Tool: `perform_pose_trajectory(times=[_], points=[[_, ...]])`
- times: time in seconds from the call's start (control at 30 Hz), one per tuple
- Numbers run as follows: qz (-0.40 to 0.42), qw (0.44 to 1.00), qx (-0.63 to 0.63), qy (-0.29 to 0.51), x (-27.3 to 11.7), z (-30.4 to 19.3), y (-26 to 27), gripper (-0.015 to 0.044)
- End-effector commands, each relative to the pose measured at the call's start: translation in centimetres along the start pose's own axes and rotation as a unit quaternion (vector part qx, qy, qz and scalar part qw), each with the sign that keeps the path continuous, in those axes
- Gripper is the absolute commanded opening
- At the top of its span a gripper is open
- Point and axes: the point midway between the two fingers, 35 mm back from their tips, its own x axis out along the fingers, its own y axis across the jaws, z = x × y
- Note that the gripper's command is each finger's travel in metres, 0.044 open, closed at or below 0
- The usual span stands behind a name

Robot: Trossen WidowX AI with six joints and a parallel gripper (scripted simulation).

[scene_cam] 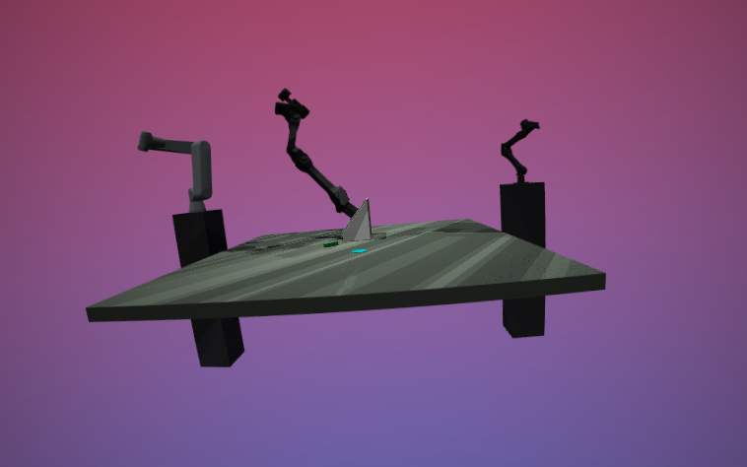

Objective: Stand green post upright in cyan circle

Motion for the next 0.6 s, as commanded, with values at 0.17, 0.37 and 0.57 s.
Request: perform_pose_trajectory(times=[0.17,0.37,0.57], points=[[0.003,0.998,-0.002,0.063,-1.8,-4.2,-0.5,0.0242],[0.004,0.988,0.039,0.146,-4.1,-9.2,-0.4,0.0233],[-0.003,0.97,0.092,0.226,-6.7,-13.6,-0.1,0.0233]])
